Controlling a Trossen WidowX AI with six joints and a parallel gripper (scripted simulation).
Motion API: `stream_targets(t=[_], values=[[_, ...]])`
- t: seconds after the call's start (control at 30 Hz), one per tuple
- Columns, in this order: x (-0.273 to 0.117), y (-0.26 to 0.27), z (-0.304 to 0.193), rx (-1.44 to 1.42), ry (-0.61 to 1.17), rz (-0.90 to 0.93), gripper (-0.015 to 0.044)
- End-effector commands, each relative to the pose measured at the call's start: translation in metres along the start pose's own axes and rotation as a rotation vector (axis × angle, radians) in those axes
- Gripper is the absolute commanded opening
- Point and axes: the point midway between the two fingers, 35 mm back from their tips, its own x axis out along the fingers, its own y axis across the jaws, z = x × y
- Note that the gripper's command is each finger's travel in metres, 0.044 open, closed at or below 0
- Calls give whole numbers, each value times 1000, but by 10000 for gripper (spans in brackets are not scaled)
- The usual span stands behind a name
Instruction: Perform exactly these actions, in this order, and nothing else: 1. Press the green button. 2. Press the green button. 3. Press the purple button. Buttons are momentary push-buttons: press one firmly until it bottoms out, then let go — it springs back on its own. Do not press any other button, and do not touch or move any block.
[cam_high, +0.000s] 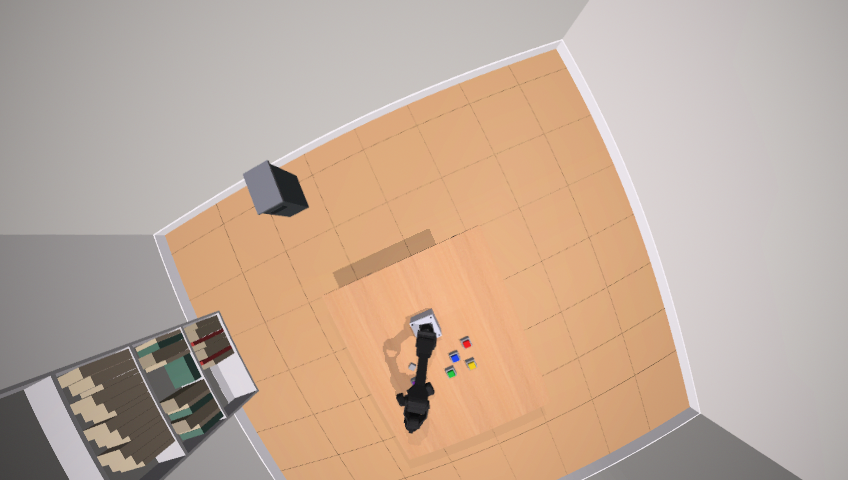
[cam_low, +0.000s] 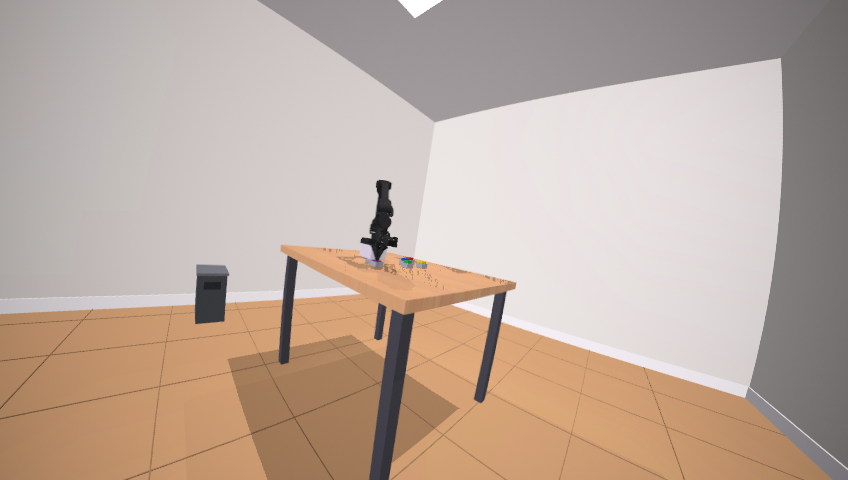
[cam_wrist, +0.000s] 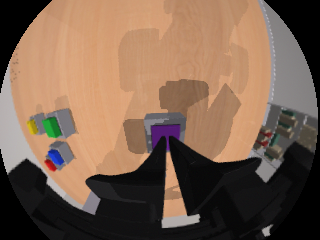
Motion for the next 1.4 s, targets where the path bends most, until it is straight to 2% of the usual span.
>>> stream_targets(t=[0.0, 0.07, 0.2, 0.3, 0.5, 0.7, 0.9, 1.13, 1.37], values=[[-11, 0, 0, -1, 0, 1, 20], [-31, 0, 0, -3, 1, 4, 20], [-34, 1, 0, -3, 1, 4, 20], [-38, 22, 13, -12, -7, 5, 99], [-55, 114, 47, -44, -32, 16, 256], [-70, 205, 50, -42, -31, 35, 400], [-84, 290, 28, -26, -15, 45, 400], [-101, 376, -25, -7, 2, 43, 400], [-104, 391, -39, -3, 5, 41, 400]])
